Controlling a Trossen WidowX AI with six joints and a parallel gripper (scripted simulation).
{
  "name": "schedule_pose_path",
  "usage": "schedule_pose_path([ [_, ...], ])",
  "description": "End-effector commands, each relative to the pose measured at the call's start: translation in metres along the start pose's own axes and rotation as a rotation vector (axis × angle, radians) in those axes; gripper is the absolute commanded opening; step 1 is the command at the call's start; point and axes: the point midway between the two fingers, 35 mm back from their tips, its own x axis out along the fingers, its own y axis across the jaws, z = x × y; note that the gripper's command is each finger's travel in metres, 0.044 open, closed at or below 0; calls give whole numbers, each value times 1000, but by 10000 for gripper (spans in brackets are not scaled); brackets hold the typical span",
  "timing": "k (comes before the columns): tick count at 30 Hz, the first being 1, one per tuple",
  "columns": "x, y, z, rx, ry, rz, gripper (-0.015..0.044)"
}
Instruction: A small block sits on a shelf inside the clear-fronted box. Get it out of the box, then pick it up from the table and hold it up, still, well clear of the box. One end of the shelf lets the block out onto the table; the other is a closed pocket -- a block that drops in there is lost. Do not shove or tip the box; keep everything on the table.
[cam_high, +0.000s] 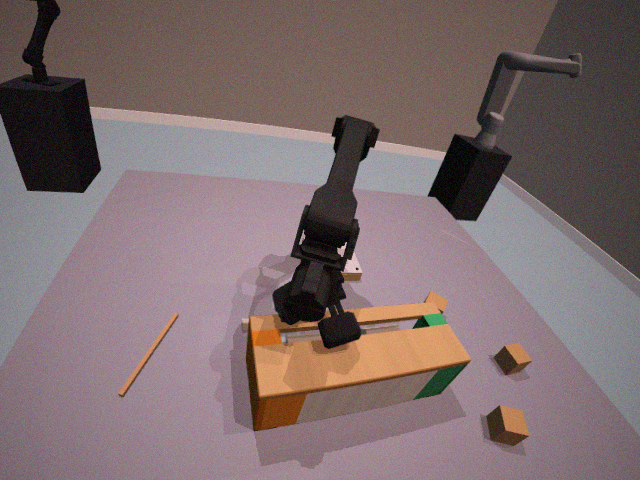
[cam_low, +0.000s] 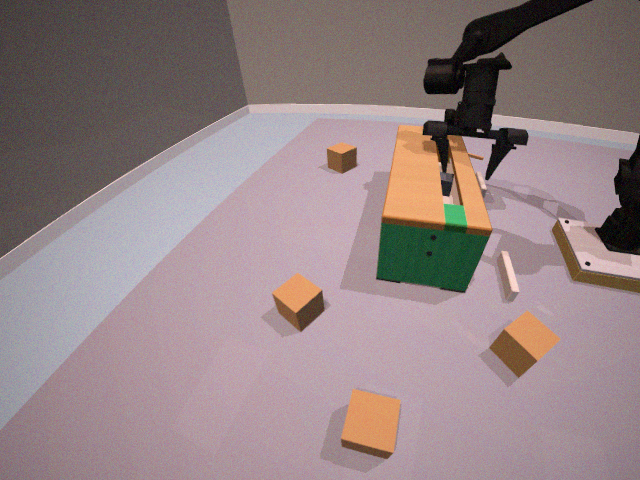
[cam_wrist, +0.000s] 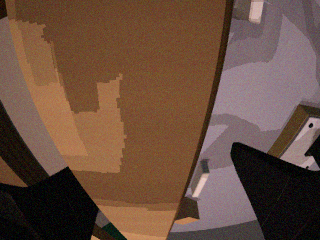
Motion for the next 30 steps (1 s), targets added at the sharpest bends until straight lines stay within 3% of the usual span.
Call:
schedule_pose_path([
  [1, 0, 0, -2, 0, 0, 1, 400],
  [30, 26, 1, -75, 0, 7, 0, 400],
])
